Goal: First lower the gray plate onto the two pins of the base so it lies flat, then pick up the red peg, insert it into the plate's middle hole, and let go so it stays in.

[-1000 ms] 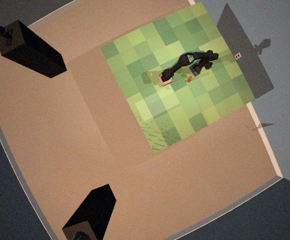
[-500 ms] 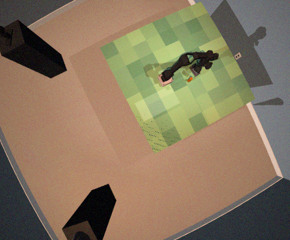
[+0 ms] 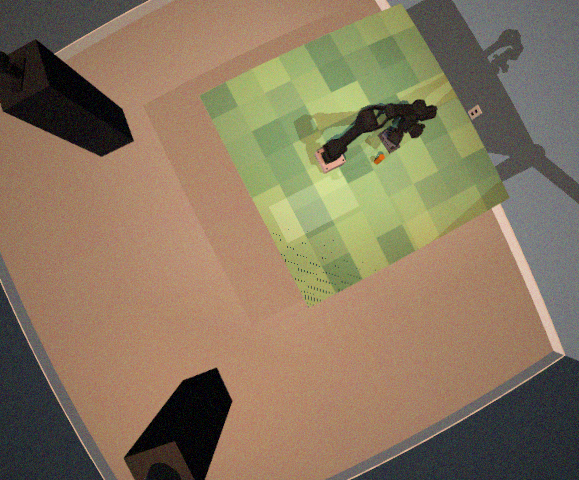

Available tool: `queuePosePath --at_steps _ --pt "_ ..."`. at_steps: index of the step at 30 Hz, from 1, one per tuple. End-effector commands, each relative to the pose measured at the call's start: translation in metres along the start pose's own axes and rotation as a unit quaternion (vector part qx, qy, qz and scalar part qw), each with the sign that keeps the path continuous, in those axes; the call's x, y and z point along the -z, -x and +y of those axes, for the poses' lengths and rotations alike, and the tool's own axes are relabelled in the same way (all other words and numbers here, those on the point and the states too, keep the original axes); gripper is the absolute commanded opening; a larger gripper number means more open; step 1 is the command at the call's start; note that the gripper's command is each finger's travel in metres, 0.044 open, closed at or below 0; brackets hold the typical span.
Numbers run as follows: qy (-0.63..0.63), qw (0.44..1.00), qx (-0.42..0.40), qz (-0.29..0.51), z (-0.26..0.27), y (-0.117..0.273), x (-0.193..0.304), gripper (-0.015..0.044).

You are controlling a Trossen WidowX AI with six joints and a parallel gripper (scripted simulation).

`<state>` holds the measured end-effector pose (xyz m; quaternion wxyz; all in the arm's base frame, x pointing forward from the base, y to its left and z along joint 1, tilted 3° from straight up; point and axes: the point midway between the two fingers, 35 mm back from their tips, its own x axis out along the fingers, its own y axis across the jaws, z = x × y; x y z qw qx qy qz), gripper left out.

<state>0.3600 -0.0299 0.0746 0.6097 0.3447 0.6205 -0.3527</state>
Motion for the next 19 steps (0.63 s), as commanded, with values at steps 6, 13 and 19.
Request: queuePosePath --at_steps 6,13,19 --pt "-0.001 1.0 0.0 -0.002 0.0 0.007 0.001 0.015" --pt "-0.001 1.0 0.0 -0.002 0.0 0.011 0.002 0.015" --pt "-0.001 1.0 0.0 -0.001 -0.001 0.015 0.002 0.015"
